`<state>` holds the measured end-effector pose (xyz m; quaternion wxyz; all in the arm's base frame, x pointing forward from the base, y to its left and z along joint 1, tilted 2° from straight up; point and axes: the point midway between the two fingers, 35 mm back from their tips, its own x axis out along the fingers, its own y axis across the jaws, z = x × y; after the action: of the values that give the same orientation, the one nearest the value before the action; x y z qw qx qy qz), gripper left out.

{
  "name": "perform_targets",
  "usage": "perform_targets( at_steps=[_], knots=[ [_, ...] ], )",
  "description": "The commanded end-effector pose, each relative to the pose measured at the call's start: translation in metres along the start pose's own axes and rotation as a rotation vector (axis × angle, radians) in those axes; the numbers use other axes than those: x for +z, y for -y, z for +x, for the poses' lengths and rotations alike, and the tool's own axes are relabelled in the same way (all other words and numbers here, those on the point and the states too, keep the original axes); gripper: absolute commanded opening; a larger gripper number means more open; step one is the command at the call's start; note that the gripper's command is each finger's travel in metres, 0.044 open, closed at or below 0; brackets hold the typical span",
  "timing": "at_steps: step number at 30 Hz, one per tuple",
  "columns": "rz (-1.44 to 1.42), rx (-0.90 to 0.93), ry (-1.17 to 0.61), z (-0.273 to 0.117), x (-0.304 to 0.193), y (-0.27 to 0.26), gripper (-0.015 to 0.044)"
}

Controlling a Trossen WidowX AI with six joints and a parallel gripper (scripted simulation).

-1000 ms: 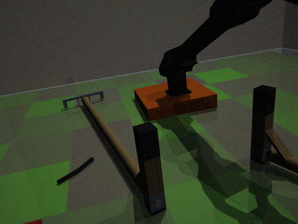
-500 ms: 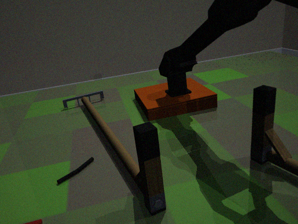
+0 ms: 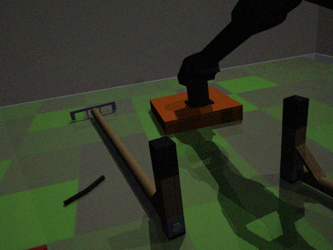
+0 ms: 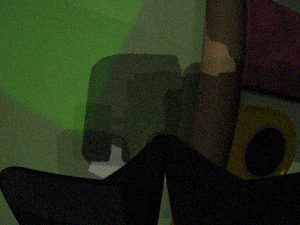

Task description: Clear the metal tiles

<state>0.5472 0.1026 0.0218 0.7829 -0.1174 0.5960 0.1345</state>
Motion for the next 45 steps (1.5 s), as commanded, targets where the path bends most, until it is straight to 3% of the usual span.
perform_targets(
  at_steps=[1, 12, 22, 45],
  knots=[
    [0.000, -0.004, 0.019, -0.016, 0.004, 0.000, 0.0000],
    [0.000, -0.009, 0.052, -0.053, 0.010, -0.001, 0.0000],
    [0.091, -0.026, 0.002, -0.023, 0.006, -0.040, 0.0000],
    [0.093, -0.027, -0.001, 0.005, 0.006, -0.036, 0.0000]
  ],
)
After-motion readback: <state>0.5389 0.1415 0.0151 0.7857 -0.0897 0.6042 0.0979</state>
